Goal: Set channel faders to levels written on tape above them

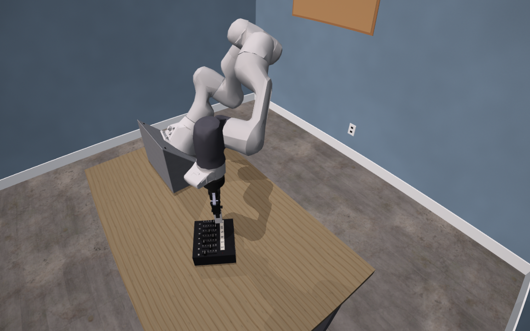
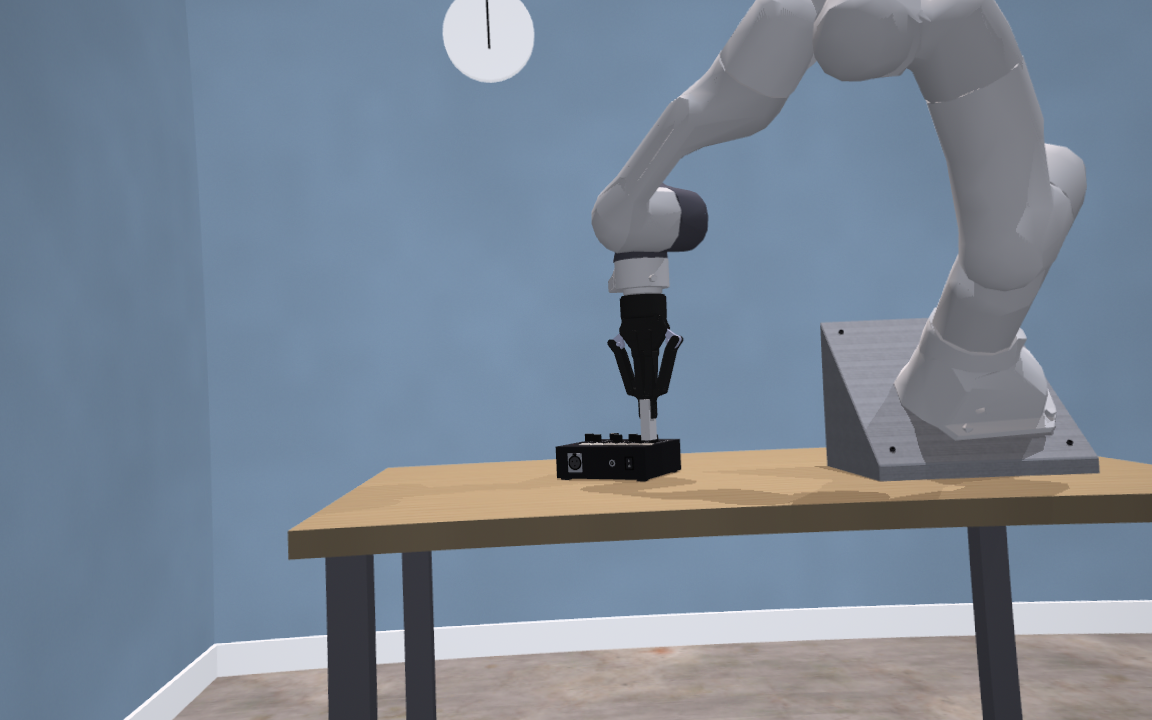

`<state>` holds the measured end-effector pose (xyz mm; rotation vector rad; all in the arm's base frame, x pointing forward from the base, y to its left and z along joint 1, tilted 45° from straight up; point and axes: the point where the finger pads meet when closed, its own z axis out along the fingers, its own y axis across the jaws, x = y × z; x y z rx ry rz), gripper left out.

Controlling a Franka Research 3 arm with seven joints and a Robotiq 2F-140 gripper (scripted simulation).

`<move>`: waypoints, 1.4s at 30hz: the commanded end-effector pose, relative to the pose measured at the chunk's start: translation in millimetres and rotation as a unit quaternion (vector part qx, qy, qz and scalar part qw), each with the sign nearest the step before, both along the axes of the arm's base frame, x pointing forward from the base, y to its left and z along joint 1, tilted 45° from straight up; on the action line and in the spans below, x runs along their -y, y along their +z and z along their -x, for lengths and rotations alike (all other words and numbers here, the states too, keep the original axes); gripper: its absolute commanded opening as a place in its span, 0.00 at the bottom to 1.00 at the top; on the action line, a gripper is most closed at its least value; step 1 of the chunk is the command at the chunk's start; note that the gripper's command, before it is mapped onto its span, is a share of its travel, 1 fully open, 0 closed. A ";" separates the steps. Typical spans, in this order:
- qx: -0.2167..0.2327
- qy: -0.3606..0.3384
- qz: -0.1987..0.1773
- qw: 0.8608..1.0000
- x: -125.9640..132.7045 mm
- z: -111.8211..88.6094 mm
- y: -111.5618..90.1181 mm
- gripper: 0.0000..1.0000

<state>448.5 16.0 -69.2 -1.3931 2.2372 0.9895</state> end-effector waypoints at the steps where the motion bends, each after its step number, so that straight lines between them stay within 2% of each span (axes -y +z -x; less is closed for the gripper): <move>1: 0.002 0.003 0.001 1.000 2.8 1.6 -2.0 0.00; 42: 0.002 0.003 0.001 1.000 5.6 3.6 -4.4 0.00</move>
